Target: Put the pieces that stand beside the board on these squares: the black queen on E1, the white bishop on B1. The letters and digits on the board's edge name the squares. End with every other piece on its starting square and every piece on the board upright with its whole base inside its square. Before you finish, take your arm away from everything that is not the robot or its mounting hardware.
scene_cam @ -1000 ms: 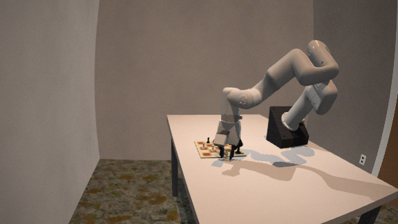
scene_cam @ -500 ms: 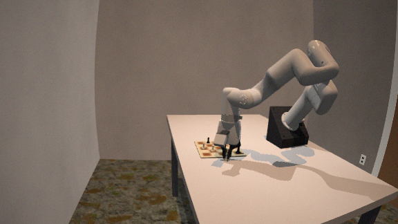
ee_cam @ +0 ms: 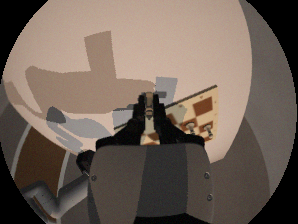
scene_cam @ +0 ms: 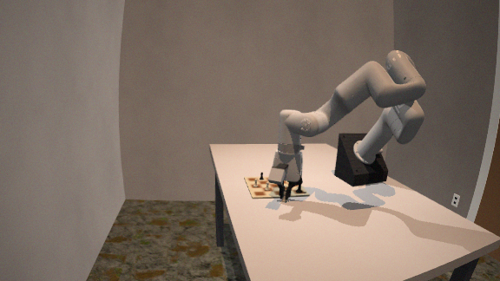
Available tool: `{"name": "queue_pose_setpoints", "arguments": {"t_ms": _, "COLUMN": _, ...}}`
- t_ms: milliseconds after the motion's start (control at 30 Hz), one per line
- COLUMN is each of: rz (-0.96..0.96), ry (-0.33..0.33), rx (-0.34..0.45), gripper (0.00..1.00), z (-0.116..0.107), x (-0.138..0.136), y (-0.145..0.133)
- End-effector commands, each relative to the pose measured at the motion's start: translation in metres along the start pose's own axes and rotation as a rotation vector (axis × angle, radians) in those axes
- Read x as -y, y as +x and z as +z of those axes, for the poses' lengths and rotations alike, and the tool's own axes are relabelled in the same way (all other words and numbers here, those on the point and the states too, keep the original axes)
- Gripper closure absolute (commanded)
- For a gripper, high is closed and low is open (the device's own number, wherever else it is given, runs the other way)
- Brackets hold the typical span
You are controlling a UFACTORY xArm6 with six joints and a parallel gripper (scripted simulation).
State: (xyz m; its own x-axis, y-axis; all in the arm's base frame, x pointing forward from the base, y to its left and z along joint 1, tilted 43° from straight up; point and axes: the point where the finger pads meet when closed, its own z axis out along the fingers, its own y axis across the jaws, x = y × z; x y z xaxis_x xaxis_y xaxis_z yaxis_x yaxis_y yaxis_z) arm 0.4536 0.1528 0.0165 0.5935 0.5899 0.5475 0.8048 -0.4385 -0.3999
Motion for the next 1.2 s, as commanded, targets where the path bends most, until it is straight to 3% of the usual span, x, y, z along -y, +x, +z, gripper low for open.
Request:
{"name": "queue_pose_setpoints", "arguments": {"t_ms": 0, "rz": -0.001, "ry": -0.003, "rx": -0.002, "gripper": 1.0, "z": -0.001, "x": -0.001, "y": 0.001}}
{"name": "queue_pose_setpoints", "arguments": {"t_ms": 333, "rz": -0.001, "ry": -0.003, "rx": -0.002, "gripper": 1.0, "z": -0.007, "x": -0.001, "y": 0.001}}
{"name": "queue_pose_setpoints", "arguments": {"t_ms": 667, "rz": -0.001, "ry": -0.003, "rx": -0.002, "gripper": 1.0, "z": -0.071, "x": -0.001, "y": 0.001}}
{"name": "queue_pose_setpoints", "arguments": {"t_ms": 733, "rz": -0.001, "ry": -0.003, "rx": -0.002, "gripper": 1.0, "z": -0.071, "x": -0.001, "y": 0.001}}
{"name": "queue_pose_setpoints", "arguments": {"t_ms": 867, "rz": -0.001, "ry": -0.003, "rx": -0.002, "gripper": 1.0, "z": -0.094, "x": -0.001, "y": 0.001}}
{"name": "queue_pose_setpoints", "arguments": {"t_ms": 1167, "rz": -0.001, "ry": -0.003, "rx": -0.002, "gripper": 1.0, "z": -0.101, "x": -0.001, "y": 0.001}}
